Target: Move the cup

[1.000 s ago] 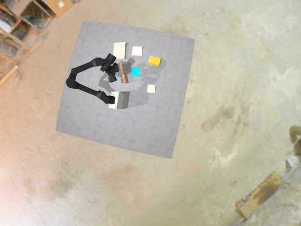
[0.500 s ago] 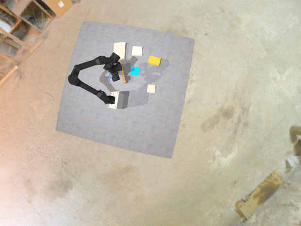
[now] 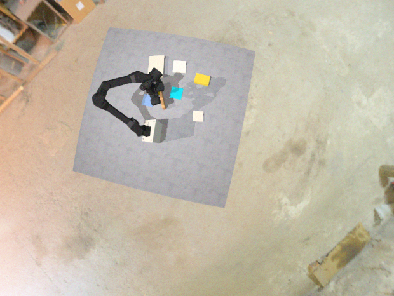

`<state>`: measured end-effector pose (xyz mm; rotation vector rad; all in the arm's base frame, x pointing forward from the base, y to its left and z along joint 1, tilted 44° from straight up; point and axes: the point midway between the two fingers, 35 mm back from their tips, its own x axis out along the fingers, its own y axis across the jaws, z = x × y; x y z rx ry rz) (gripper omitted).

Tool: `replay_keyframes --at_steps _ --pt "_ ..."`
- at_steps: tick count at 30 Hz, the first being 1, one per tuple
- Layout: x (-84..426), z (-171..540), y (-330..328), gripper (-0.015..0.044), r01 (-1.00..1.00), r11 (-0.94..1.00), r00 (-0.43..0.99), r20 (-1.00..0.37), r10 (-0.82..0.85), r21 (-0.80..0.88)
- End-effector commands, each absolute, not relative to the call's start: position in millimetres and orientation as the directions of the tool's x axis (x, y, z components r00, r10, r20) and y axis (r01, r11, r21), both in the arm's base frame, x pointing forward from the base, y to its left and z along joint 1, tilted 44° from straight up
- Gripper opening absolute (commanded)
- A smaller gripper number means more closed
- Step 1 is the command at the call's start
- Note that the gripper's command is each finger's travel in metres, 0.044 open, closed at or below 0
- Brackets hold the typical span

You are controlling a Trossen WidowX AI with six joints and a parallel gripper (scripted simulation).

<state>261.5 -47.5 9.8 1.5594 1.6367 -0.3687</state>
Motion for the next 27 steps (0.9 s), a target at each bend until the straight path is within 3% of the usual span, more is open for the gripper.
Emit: replay_keyframes --at_steps 1,27 --pt "264 3 -55 0.0 0.928 0.192 0.106 -0.722 0.684 0.318" --pt "278 -27 -92 0.0 0.928 0.193 0.107 -0.724 0.682 0.319"
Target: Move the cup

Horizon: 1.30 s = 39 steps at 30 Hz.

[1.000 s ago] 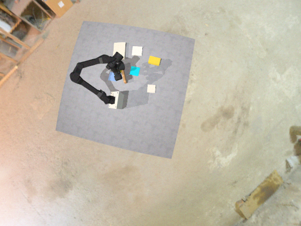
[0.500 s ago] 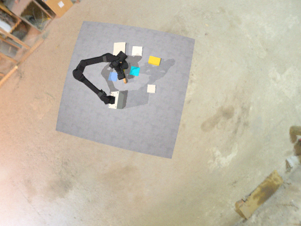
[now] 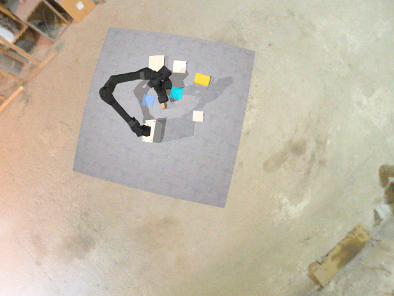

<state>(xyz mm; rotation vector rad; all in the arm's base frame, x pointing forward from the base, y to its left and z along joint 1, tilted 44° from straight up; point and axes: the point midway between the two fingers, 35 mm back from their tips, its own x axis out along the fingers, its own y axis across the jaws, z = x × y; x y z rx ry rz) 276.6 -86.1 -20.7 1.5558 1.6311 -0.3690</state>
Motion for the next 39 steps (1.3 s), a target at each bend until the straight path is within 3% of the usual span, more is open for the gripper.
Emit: replay_keyframes --at_steps 1,39 --pt "278 -28 -93 0.0 0.928 0.193 0.107 -0.724 0.682 0.319" --pt "294 -75 -146 0.0 0.927 0.194 0.108 -0.726 0.679 0.32"
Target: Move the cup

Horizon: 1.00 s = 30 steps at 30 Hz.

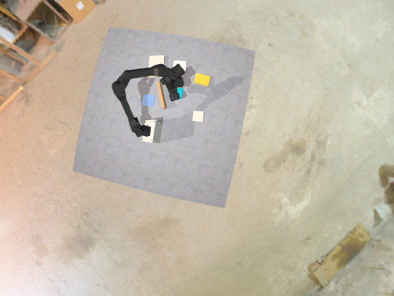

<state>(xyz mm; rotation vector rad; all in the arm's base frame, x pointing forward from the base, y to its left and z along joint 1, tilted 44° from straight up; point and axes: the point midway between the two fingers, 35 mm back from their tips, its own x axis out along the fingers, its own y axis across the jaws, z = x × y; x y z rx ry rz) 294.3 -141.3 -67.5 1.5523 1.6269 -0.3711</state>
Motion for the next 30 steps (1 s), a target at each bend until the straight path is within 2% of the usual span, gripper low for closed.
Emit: replay_keyframes --at_steps 1,30 --pt "294 -76 -148 0.0 0.927 0.194 0.108 -0.726 0.679 0.32" --pt "302 -113 -119 0.0 0.927 0.194 0.109 -0.725 0.68 0.321"
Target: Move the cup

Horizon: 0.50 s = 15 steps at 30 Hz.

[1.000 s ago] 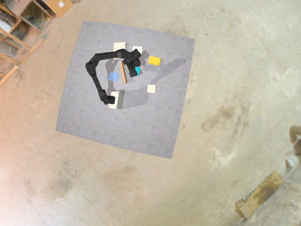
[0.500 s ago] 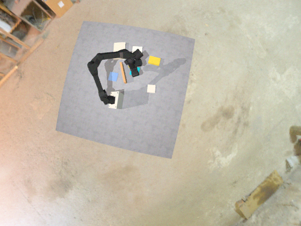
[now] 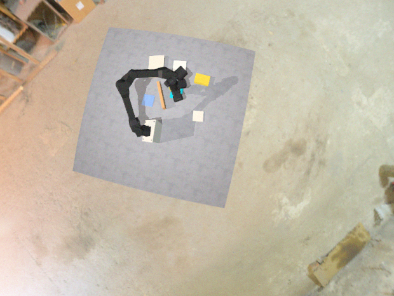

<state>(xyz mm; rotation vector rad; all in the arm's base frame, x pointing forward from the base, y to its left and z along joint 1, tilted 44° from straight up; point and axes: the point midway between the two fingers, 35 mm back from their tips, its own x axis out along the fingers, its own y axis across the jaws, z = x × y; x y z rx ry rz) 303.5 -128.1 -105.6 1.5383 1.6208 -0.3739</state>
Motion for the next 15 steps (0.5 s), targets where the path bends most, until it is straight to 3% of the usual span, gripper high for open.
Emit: replay_keyframes --at_steps 1,15 --pt "302 -115 -118 0.0 0.927 0.194 0.109 -0.725 0.68 0.321" --pt "304 -133 -100 0.0 0.927 0.194 0.109 -0.724 0.681 0.322"
